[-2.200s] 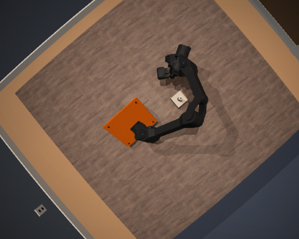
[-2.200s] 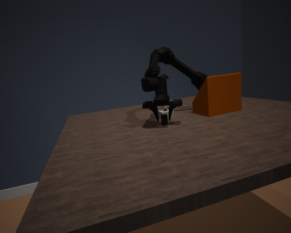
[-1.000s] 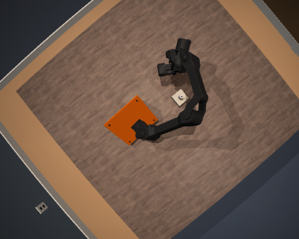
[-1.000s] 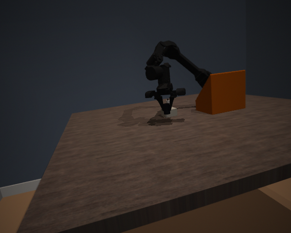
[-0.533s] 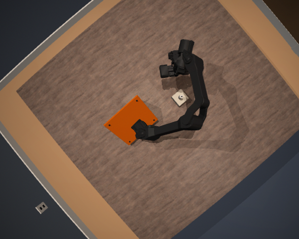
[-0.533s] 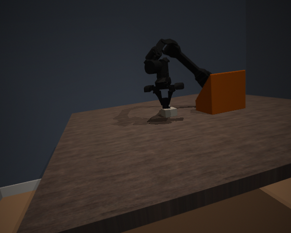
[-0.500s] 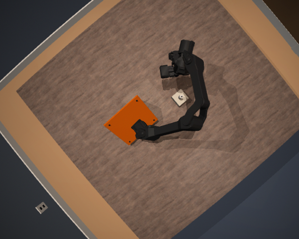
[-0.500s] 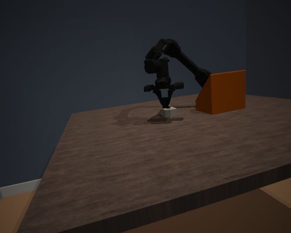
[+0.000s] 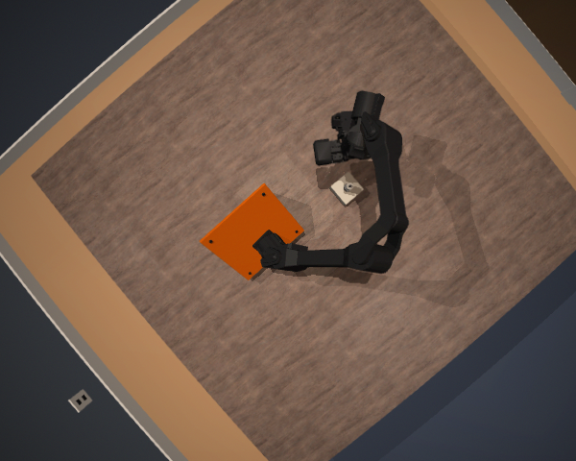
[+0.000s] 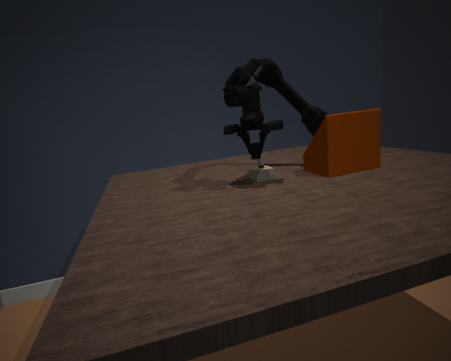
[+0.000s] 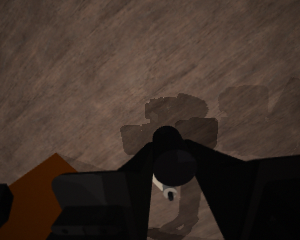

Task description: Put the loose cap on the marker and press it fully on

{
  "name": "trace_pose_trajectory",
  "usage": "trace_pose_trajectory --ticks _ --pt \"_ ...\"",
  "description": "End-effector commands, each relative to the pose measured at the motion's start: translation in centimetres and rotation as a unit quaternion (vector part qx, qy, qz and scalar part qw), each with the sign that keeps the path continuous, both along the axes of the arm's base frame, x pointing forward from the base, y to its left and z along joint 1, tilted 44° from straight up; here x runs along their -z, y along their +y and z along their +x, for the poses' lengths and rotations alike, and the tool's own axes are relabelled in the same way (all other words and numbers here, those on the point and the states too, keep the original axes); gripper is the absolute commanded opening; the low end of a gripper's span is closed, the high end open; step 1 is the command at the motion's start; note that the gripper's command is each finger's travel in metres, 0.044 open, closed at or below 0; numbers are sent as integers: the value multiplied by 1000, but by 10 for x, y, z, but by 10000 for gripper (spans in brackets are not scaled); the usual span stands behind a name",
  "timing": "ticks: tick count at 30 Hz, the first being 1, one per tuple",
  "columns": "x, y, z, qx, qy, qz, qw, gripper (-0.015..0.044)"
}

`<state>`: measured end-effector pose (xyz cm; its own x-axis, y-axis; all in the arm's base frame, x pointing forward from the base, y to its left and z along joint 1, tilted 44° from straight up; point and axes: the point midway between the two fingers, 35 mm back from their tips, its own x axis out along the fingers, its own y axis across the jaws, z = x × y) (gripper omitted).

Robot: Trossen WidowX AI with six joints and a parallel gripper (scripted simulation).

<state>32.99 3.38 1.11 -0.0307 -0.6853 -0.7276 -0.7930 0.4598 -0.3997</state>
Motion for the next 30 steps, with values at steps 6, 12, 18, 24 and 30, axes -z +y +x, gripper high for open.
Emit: trace_pose_trajectory --ticks 6,12,18,24,30 --pt "-25 -12 -16 -1 3 -3 1000 0" --pt "-39 -18 -26 -1 4 -3 1000 0" --pt "-52 -24 -37 -1 4 -3 1000 0" --pt "-63 -30 -48 -1 5 -3 1000 0" --pt "-63 -33 -49 -1 5 -3 1000 0"
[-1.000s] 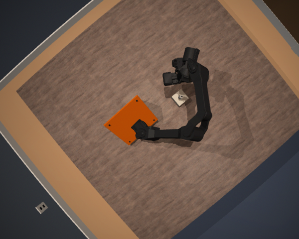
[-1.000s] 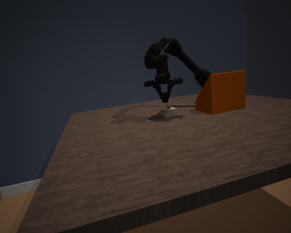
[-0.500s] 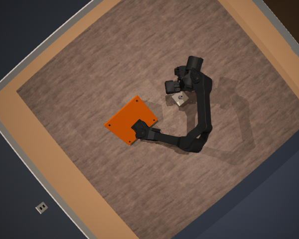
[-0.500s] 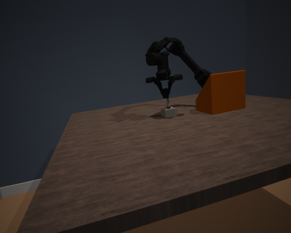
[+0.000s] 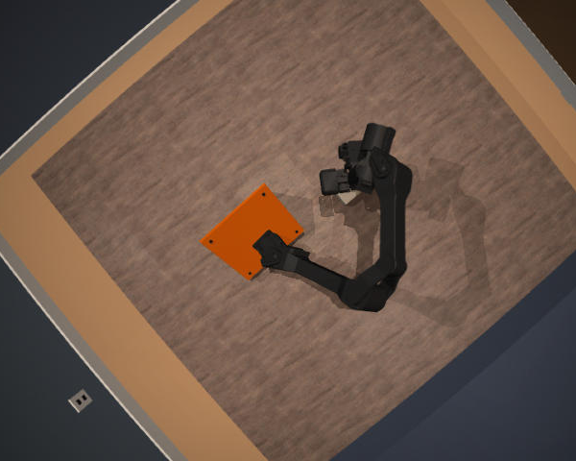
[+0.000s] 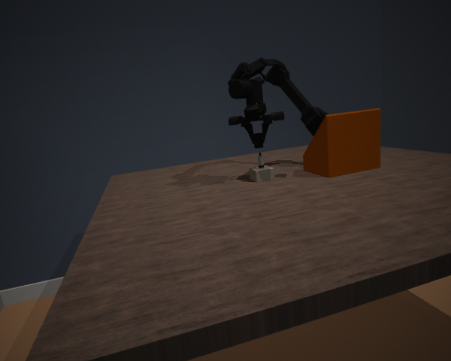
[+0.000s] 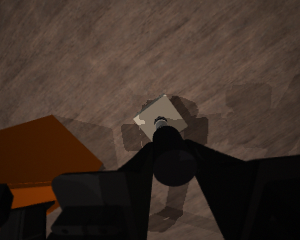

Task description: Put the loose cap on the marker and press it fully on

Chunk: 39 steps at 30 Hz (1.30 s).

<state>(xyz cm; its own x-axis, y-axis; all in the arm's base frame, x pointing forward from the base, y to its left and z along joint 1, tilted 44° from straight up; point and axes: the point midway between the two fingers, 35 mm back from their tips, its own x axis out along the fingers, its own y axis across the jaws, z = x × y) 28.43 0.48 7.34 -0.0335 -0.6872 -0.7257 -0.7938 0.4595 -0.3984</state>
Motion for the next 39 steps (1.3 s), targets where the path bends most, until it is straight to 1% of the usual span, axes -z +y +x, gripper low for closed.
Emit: trace_pose_trajectory --ticks 1,39 --pt "0 -5 -4 -1 3 -2 1000 0" --pt "39 -42 -6 -1 3 -3 1000 0"
